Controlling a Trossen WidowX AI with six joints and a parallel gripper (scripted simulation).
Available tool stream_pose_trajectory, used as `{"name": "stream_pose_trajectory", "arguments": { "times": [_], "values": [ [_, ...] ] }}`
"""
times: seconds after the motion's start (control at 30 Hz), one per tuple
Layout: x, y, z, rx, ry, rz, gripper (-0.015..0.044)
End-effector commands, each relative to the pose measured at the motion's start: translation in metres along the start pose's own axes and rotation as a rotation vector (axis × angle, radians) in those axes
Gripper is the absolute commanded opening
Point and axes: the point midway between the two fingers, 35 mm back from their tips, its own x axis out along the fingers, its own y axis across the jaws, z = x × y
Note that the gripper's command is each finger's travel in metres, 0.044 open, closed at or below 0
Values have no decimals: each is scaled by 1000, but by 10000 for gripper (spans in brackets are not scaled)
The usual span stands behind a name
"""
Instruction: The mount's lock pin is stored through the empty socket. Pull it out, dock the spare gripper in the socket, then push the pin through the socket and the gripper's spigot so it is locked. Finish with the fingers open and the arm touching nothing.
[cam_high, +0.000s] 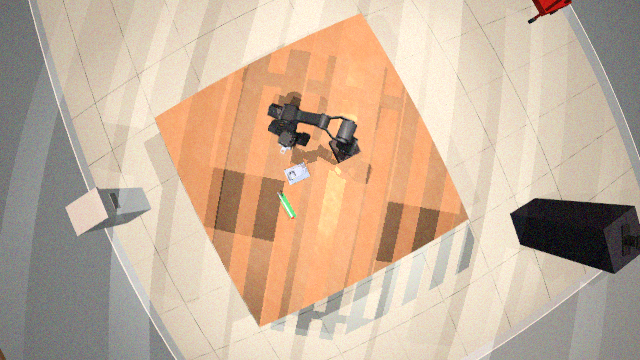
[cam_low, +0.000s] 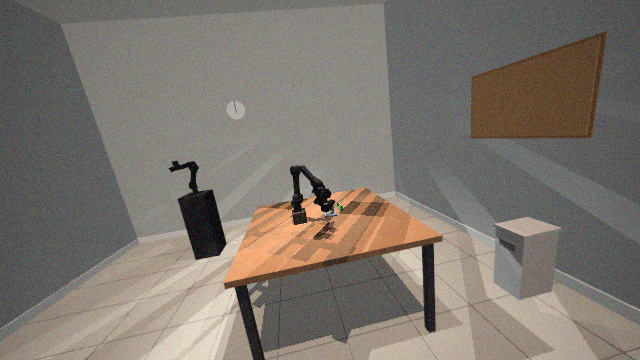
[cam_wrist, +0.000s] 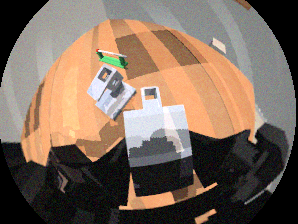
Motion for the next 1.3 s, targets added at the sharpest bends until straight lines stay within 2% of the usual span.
{"name": "stream_pose_trajectory", "arguments": {
  "times": [0.0,0.4,1.27],
  "values": [
    [-9,-3,6,-13,-5,-17,0],
    [-3,1,3,16,-3,4,0],
    [6,31,41,687,-47,239,0]
  ]
}}
